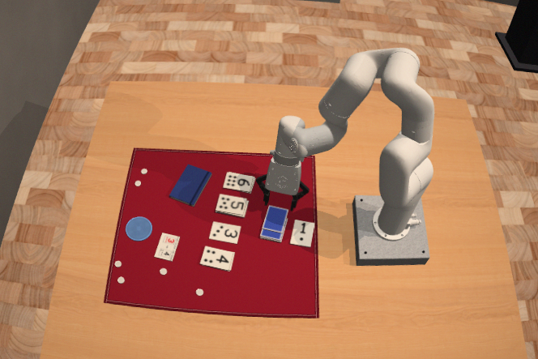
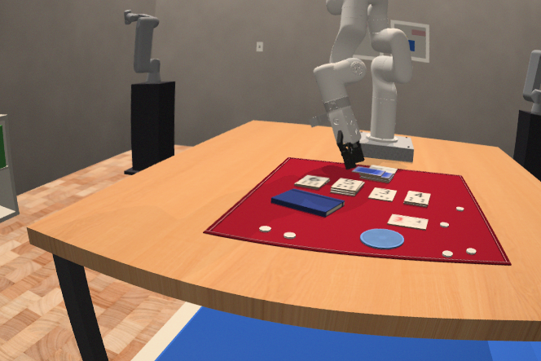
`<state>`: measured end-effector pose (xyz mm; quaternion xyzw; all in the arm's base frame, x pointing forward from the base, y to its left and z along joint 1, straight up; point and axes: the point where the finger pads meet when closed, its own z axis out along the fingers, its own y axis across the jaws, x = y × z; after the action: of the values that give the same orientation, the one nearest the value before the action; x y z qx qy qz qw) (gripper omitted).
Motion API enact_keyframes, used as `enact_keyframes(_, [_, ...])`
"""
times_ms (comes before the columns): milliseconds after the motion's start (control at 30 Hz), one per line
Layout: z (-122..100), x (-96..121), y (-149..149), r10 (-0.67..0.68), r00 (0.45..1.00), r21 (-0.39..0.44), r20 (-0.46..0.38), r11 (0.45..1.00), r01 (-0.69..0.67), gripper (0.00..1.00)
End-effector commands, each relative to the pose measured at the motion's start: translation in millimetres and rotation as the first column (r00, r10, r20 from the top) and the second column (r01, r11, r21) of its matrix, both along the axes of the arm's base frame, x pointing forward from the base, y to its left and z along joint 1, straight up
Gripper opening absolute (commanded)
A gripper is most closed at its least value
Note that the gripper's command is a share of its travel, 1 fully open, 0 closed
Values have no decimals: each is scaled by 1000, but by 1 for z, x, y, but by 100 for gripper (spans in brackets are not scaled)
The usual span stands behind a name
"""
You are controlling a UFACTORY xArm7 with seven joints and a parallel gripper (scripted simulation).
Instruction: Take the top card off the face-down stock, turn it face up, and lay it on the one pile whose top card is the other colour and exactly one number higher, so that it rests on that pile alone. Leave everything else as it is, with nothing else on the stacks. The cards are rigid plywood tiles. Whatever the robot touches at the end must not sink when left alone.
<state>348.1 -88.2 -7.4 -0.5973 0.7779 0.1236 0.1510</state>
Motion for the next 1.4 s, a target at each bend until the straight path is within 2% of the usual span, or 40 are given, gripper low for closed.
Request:
enact_keyframes(0, [0, 1, 0, 0, 1000, -2, 3, 1000, 0, 87])
enact_keyframes(1367, [-7, 3, 2, 0, 1000, -2, 3, 1000, 0, 87])
